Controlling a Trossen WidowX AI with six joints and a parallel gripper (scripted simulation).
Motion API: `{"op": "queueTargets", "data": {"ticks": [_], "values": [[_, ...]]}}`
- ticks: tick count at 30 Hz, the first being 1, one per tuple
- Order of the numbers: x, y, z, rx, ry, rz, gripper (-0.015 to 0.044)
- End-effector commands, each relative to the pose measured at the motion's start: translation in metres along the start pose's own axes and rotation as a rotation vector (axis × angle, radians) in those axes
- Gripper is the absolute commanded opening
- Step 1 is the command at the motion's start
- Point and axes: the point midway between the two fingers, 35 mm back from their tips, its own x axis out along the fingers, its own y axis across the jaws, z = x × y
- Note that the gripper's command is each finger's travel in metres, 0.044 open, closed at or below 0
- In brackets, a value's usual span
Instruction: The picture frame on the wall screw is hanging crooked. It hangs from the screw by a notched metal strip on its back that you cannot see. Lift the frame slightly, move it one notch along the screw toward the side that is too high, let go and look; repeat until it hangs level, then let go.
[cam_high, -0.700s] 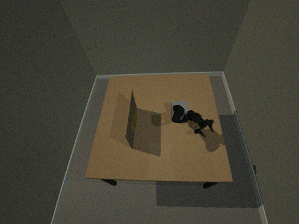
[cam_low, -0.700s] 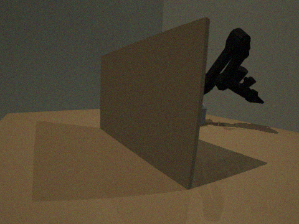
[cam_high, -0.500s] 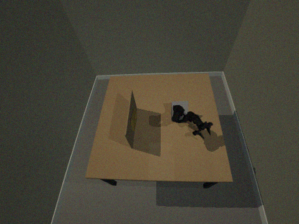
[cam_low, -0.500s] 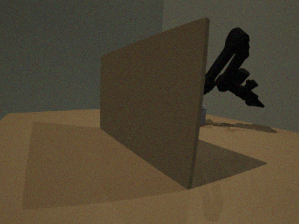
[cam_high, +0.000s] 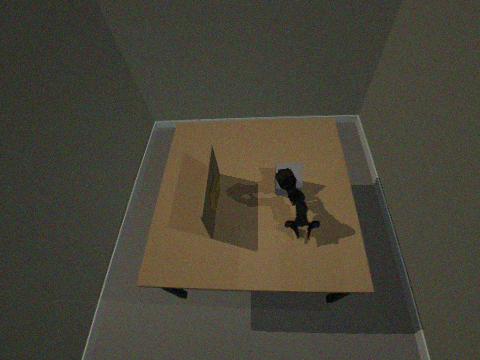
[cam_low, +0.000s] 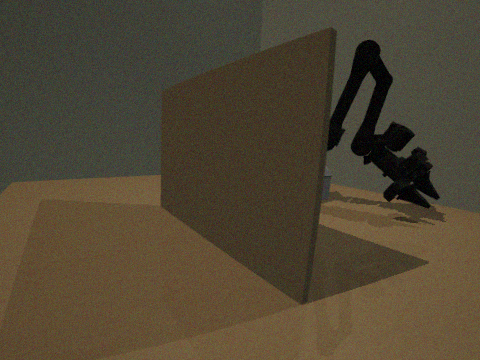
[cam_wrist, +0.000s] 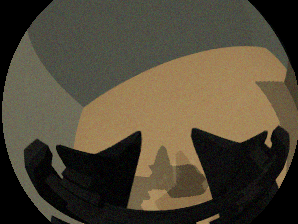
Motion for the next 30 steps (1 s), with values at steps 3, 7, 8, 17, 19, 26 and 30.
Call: {"op": "queueTargets", "data": {"ticks": [3, 7, 8, 17, 19, 26, 30], "values": [[0.008, -0.068, 0.03, 0.221, -0.084, -0.162, 0.026], [0.003, -0.115, 0.05, 0.365, -0.156, -0.269, 0.026], [0.0, -0.126, 0.055, 0.402, -0.177, -0.294, 0.026], [-0.047, -0.218, 0.1, 0.728, -0.422, -0.488, 0.026], [-0.062, -0.235, 0.11, 0.8, -0.491, -0.522, 0.026], [-0.128, -0.282, 0.141, 1.042, -0.767, -0.6, 0.026], [-0.171, -0.299, 0.156, 1.171, -0.951, -0.611, 0.026]]}}
